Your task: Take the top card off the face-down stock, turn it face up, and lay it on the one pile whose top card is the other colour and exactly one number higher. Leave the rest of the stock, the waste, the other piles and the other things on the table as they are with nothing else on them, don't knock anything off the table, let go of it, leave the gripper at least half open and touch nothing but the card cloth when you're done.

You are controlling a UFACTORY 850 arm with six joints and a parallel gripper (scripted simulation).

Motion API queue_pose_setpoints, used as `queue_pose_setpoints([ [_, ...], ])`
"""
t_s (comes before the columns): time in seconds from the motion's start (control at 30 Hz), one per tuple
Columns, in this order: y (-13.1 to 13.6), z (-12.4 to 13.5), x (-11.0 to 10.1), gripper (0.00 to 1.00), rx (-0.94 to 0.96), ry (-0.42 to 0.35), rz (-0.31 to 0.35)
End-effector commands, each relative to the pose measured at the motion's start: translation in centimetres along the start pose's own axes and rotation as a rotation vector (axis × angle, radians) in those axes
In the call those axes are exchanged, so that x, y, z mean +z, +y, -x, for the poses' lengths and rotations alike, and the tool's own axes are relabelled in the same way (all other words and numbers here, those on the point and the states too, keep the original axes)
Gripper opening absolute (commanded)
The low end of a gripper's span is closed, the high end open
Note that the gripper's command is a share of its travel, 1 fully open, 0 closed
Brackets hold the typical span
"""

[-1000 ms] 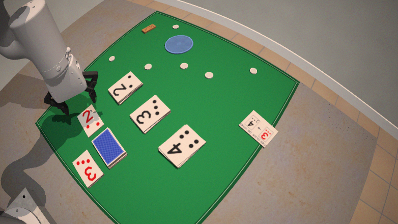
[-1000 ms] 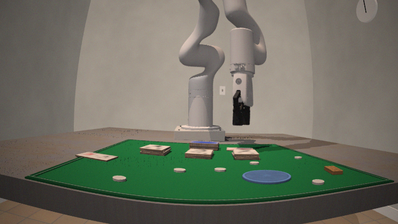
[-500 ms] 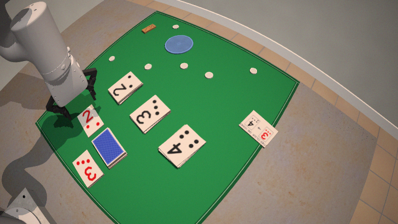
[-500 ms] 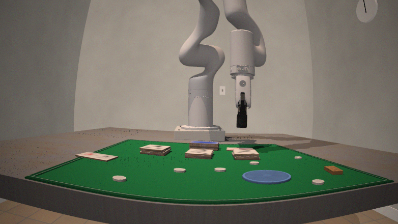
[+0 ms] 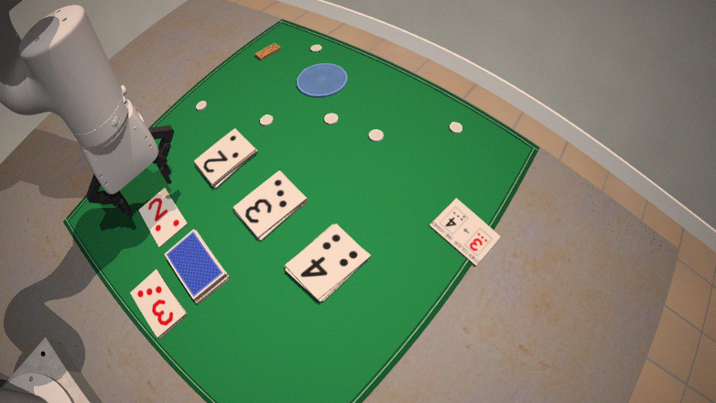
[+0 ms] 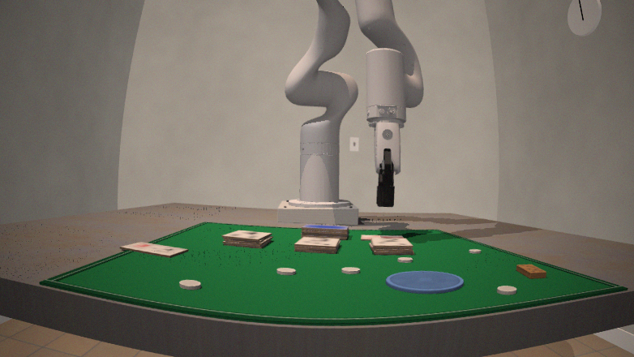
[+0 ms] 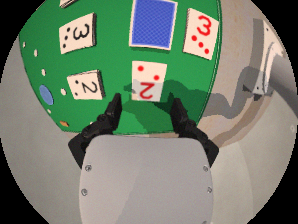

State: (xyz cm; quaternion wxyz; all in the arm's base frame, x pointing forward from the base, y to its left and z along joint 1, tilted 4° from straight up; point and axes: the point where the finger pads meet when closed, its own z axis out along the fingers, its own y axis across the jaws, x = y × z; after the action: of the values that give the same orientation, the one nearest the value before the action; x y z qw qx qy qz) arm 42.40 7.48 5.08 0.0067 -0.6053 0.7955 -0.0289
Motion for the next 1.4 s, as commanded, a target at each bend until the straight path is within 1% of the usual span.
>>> queue_pose_setpoints([
  [0.0, 0.0, 0.0, 0.7, 0.86, -0.001, 0.001, -0.002],
  [0.3, 0.0, 0.0, 2.9, 0.86, -0.001, 0.001, -0.002],
  [0.37, 0.0, 0.0, 2.9, 0.86, -0.001, 0.001, -0.002],
  [0.7, 0.1, 0.0, 4.5, 0.86, -0.001, 0.001, -0.002],
  [0.87, 0.1, 0.0, 4.9, 0.86, -0.001, 0.001, -0.002],
  [1.37, 0.1, 0.0, 5.3, 0.86, -0.001, 0.001, -0.002],
])
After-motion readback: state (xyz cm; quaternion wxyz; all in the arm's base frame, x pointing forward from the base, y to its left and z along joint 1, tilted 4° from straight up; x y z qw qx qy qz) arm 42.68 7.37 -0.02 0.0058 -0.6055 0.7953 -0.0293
